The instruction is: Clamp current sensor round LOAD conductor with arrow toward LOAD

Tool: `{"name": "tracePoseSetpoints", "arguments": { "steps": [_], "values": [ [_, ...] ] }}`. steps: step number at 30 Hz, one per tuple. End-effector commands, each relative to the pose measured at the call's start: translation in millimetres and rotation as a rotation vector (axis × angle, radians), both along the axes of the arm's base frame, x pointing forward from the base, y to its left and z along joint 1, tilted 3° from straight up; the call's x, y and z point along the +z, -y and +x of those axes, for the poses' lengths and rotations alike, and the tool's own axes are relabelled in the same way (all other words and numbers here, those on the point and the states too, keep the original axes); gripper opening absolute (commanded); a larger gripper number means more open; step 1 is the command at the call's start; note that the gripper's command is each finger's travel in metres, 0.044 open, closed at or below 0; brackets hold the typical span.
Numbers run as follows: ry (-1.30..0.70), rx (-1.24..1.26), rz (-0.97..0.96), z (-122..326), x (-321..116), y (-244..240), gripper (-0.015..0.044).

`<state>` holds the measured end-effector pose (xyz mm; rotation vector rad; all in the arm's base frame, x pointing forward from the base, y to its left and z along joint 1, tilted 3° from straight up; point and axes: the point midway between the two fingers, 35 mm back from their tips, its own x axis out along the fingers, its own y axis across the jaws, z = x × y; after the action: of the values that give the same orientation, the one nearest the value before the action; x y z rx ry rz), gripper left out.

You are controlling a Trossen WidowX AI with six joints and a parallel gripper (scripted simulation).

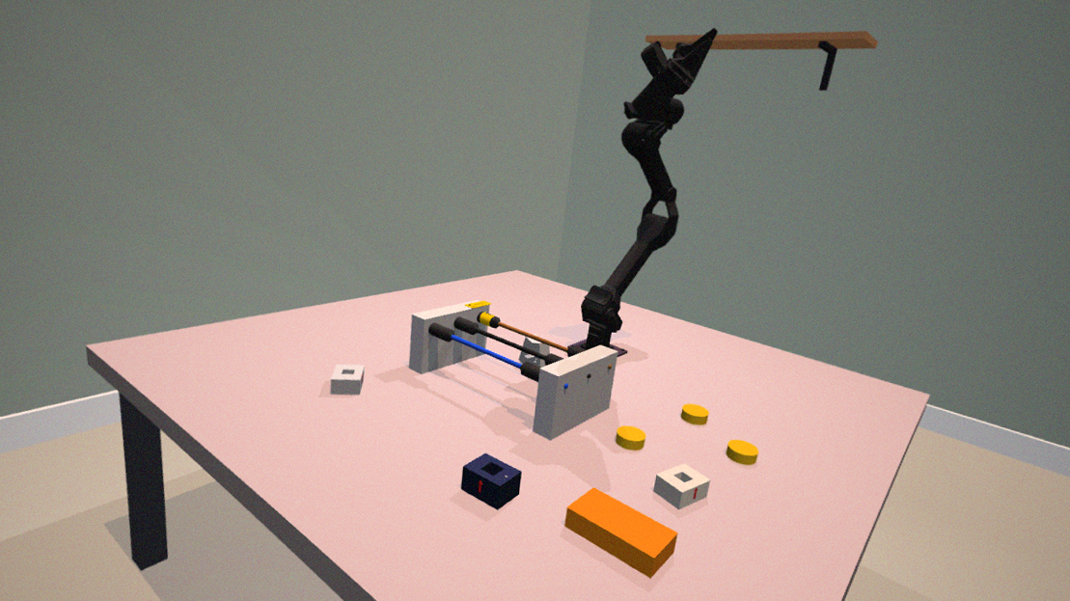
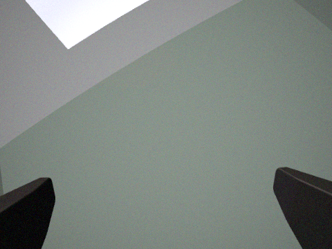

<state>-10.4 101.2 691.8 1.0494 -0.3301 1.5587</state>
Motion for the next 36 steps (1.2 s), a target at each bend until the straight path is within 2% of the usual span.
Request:
{"name": "tracePoseSetpoints", "arguments": {
  "steps": [1, 10, 18, 26, 36],
  "values": [
    [-0.023, -0.233, 0.094, 67.5, -13.8, 23.8, 0.044],
    [-0.101, -0.633, 0.095, 162.6, -63.2, 51.3, 0.044],
    [-0.195, -1.008, -0.063, 238.4, -135.9, 71.2, 0.044],
    [-0.277, -1.341, -0.395, 295.3, -232.8, 86.7, 0.044],
    [-0.297, -1.58, -0.993, 325.9, -365.7, 100.9, 0.044]
  ]
}}
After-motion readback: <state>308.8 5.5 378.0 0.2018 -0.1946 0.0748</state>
